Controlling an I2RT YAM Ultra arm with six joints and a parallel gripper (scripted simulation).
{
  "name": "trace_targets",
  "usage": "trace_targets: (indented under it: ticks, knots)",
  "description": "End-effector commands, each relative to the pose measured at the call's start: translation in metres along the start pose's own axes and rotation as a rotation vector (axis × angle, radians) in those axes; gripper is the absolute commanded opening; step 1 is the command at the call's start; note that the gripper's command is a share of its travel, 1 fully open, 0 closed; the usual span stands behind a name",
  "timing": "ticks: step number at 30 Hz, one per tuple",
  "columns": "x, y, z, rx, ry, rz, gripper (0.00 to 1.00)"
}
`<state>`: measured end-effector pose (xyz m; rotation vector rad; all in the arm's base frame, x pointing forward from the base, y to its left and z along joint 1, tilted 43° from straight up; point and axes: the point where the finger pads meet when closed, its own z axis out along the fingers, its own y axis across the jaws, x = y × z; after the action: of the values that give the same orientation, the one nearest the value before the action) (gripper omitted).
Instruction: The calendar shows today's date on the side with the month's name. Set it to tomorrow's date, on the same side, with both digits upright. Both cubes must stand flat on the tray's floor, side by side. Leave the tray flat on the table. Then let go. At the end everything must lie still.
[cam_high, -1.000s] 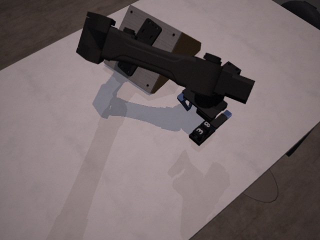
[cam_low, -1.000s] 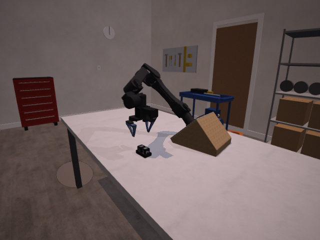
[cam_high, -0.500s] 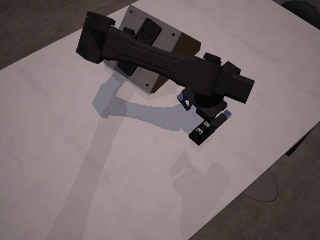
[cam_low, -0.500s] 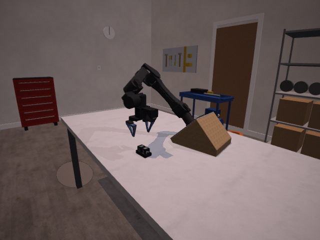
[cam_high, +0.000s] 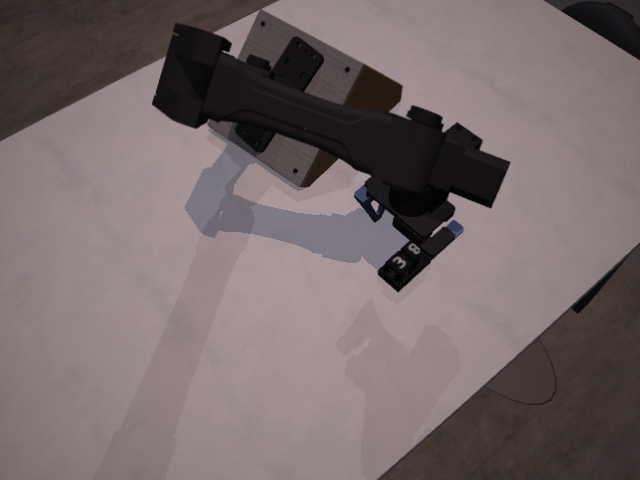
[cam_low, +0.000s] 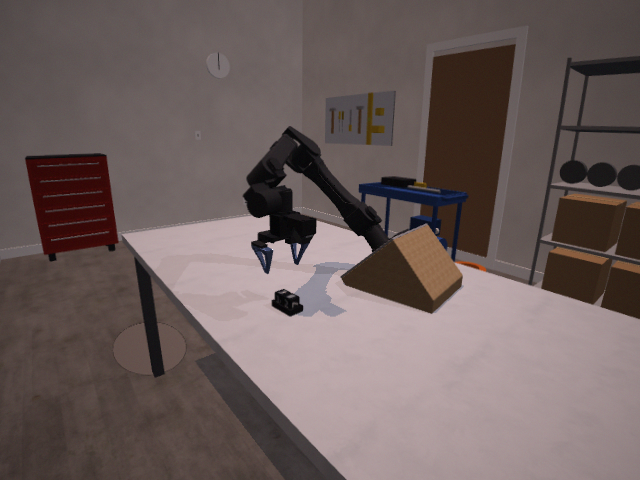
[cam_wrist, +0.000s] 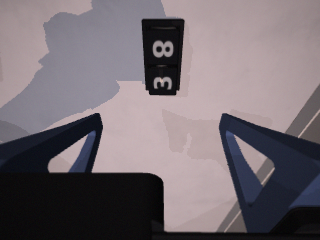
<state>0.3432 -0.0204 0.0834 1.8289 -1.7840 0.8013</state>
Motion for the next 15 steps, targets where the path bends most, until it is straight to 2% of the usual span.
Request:
trace_targets:
  ticks: [1,15]
  knots:
    - [-0.0035,-0.0024,-0.0066,0.018,-0.009,-0.003,1.0]
    - [-0.0035,-0.0023,-0.012,0.018,-0.01,-0.003,1.0]
